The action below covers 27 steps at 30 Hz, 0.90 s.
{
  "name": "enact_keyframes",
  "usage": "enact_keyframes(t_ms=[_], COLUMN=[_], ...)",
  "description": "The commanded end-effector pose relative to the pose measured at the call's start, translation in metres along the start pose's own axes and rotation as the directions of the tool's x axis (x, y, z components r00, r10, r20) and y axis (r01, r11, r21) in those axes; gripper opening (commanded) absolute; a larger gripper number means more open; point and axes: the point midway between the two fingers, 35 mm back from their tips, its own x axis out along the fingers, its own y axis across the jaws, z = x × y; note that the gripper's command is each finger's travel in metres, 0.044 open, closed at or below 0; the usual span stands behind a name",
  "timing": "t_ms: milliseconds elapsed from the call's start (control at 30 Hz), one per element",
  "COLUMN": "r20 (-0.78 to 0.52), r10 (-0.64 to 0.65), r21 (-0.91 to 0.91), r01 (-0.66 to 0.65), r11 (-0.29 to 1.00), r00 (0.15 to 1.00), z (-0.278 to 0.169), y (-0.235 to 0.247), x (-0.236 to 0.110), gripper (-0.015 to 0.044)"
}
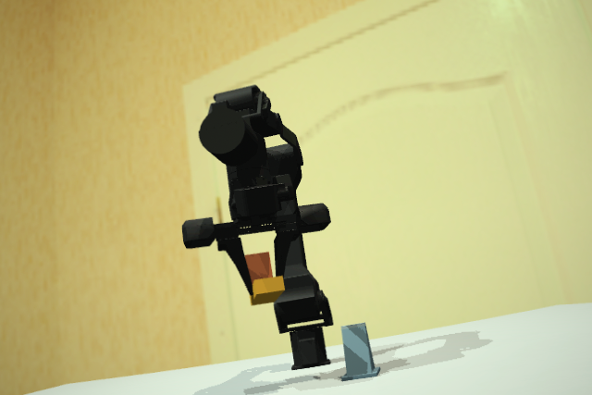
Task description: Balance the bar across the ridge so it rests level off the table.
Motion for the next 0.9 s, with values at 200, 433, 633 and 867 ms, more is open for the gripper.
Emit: enact_keyframes(t_ms=[200,433,633,867], r20=[0.002,0.002,0.002,0.002], r10=[-0.005,-0.004,-0.003,-0.001], r21=[-0.382,-0.622,-0.79,-0.928], r01=[0.005,0.004,0.003,0.002], r11=[0.924,0.783,0.613,0.372], r00=[1.0,1.0,1.0,1.0], z=[0.008,0.014,0.018,0.022], y=[0.012,0.022,0.033,0.046], x=[-0.002,-0.002,-0.002,-0.002], gripper=[0.0,0.0,0.0,0.0])
